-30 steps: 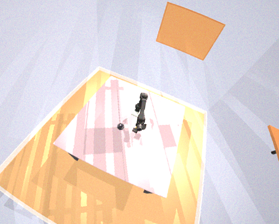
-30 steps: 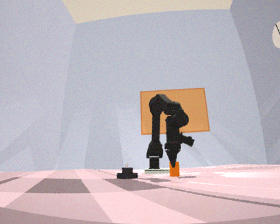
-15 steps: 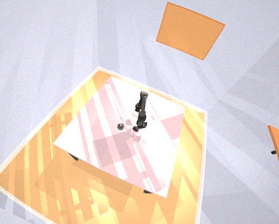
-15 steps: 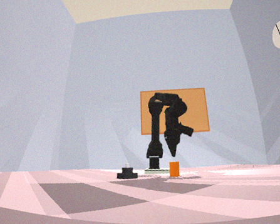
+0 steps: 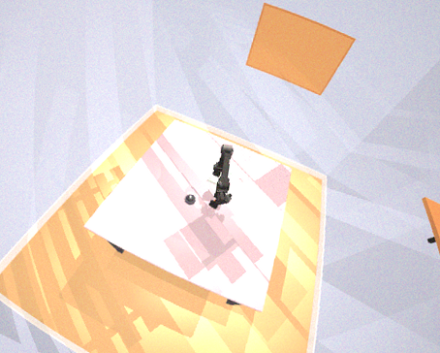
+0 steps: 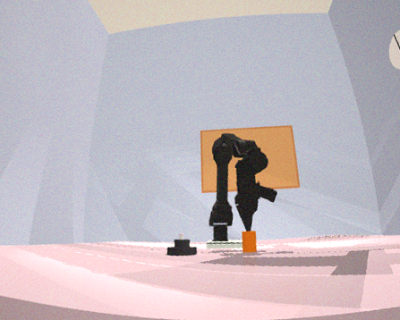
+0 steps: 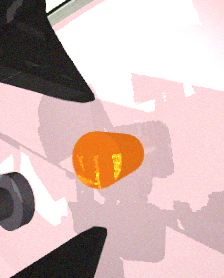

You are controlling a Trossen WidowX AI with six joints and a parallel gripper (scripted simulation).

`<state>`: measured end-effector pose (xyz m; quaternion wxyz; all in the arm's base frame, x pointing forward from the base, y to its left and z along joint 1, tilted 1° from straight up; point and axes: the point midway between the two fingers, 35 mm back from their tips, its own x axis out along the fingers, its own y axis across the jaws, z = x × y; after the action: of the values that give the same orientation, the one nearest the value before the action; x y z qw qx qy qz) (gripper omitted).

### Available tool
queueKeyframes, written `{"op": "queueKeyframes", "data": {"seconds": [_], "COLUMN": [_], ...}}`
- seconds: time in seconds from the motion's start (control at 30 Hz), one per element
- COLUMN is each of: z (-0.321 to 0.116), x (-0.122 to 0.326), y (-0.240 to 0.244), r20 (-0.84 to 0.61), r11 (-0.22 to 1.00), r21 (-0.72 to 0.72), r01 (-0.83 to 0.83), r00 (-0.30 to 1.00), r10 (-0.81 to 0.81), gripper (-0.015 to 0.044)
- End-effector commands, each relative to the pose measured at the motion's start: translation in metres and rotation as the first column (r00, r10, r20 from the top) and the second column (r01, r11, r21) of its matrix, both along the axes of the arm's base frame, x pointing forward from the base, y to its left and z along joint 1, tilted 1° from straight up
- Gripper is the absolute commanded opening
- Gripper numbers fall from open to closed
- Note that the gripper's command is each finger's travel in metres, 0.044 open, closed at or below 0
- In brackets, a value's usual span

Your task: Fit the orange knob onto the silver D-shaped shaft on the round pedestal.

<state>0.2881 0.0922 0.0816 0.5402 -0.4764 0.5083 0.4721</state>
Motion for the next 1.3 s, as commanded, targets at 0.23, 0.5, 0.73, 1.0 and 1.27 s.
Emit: {"op": "queueKeyframes", "data": {"seconds": [0.23,0.5,0.73,1.0,1.27], "z": [-0.021,-0.034,-0.045,-0.052,-0.052], "x": [0.000,0.000,0.000,-0.001,-0.001], "y": [0.001,0.002,0.002,0.001,0.001], "r20": [-0.008,-0.008,-0.008,-0.008,-0.008], "r11": [1.000,1.000,1.000,1.000,1.000], "r21": [0.002,0.002,0.002,0.002,0.002], "r01": [-0.005,-0.005,-0.005,-0.005,-0.005], "r00": [1.000,1.000,1.000,1.000,1.000], "r10": [0.005,0.005,0.005,0.005,0.005], "gripper": [0.0440,0.0440,0.0440,0.0387,0.0177]}}
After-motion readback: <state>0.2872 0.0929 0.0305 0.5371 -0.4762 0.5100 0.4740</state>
